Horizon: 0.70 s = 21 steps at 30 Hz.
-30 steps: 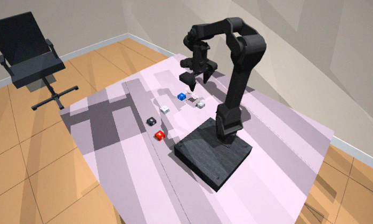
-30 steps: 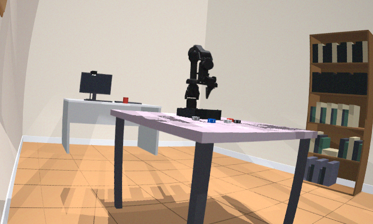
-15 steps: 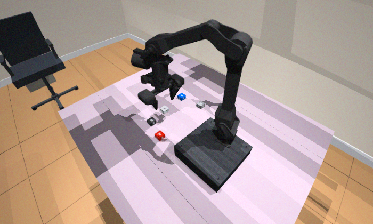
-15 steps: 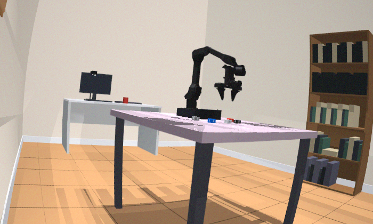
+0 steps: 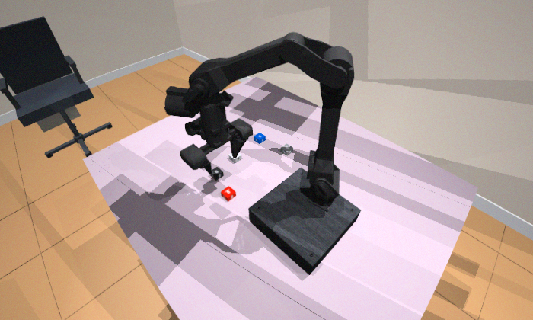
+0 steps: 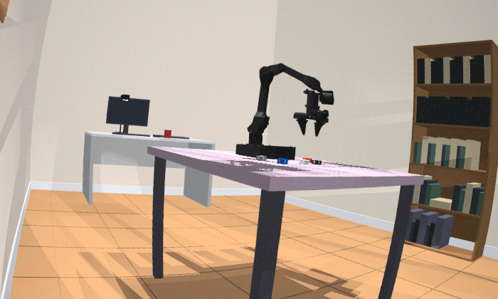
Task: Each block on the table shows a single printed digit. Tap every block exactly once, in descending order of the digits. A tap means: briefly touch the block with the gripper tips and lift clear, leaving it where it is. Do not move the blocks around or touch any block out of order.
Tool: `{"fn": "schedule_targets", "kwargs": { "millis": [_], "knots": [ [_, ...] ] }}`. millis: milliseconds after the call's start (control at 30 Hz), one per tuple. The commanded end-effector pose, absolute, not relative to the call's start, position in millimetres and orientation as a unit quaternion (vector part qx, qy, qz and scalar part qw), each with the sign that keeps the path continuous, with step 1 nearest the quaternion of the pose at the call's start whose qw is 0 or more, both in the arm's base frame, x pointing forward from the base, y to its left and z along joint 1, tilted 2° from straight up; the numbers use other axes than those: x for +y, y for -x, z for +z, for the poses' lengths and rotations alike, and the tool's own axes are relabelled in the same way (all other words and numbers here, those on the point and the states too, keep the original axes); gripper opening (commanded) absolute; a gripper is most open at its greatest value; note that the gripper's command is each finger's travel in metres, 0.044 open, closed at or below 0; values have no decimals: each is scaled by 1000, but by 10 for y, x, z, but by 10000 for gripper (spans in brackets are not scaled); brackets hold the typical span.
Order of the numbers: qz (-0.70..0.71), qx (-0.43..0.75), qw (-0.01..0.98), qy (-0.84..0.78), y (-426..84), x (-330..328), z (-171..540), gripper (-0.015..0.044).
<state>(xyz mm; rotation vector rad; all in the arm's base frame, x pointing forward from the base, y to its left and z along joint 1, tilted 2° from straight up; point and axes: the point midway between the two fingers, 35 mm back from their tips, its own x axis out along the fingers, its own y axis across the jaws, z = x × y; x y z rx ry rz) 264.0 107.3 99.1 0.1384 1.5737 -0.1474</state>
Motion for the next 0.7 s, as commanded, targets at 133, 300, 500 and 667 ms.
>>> {"fn": "schedule_targets", "kwargs": {
  "millis": [133, 300, 500, 667],
  "knots": [
    [-67, 709, 699, -64, -2632, 1095, 982, 400],
    [-67, 709, 699, -64, -2632, 1095, 982, 400],
    [-67, 707, 701, -63, -3066, 914, 999, 400],
    [-68, 706, 702, -63, -3358, 740, 987, 400]
  ]
}}
